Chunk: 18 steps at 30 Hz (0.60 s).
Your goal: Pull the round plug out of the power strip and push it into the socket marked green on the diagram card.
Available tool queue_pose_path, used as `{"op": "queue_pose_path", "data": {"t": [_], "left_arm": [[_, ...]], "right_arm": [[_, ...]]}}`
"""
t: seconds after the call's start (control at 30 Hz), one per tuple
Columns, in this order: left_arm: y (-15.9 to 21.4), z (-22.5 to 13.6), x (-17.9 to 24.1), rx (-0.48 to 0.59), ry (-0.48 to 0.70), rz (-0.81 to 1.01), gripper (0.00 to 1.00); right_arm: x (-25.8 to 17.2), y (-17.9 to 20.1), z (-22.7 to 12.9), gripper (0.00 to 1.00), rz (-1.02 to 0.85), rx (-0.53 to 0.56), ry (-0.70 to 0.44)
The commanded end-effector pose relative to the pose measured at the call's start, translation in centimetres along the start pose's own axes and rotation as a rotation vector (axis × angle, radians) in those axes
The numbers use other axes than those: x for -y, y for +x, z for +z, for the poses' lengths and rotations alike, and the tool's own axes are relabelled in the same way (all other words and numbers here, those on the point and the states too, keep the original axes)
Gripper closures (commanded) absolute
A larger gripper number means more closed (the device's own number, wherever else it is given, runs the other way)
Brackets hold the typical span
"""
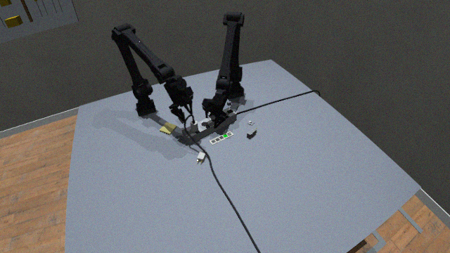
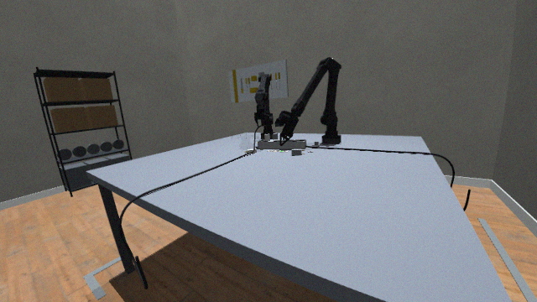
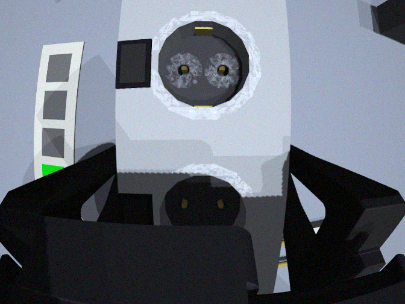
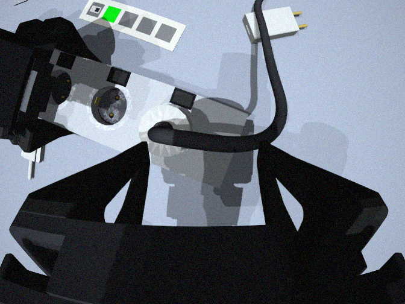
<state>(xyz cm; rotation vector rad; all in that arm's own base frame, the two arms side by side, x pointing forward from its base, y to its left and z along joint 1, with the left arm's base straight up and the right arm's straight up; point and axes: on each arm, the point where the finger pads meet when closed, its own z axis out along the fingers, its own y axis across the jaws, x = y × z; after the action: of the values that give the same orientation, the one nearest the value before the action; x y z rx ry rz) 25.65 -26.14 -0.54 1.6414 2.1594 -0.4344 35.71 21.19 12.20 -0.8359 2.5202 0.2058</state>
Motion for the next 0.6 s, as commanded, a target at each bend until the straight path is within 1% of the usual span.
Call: {"op": "queue_pose_path", "data": {"t": [0.0,0.33,0.4,0.57], "left_arm": [[-1.4,-0.3,-0.7,0.037,-0.020,0.011,0.27],[-1.4,-0.3,-0.7,0.037,-0.020,0.011,0.27],[-1.4,-0.3,-0.7,0.037,-0.020,0.011,0.27],[-1.4,-0.3,-0.7,0.037,-0.020,0.011,0.27]], "right_arm": [[-2.7,1.4,-0.6,0.37,0.178,0.049,0.065],[-3.7,2.1,-0.6,0.37,0.139,0.049,0.071],[-3.8,0.7,-1.1,0.37,0.140,0.075,0.068],[-3.8,1.2,0.3,0.37,0.139,0.047,0.071]]}}
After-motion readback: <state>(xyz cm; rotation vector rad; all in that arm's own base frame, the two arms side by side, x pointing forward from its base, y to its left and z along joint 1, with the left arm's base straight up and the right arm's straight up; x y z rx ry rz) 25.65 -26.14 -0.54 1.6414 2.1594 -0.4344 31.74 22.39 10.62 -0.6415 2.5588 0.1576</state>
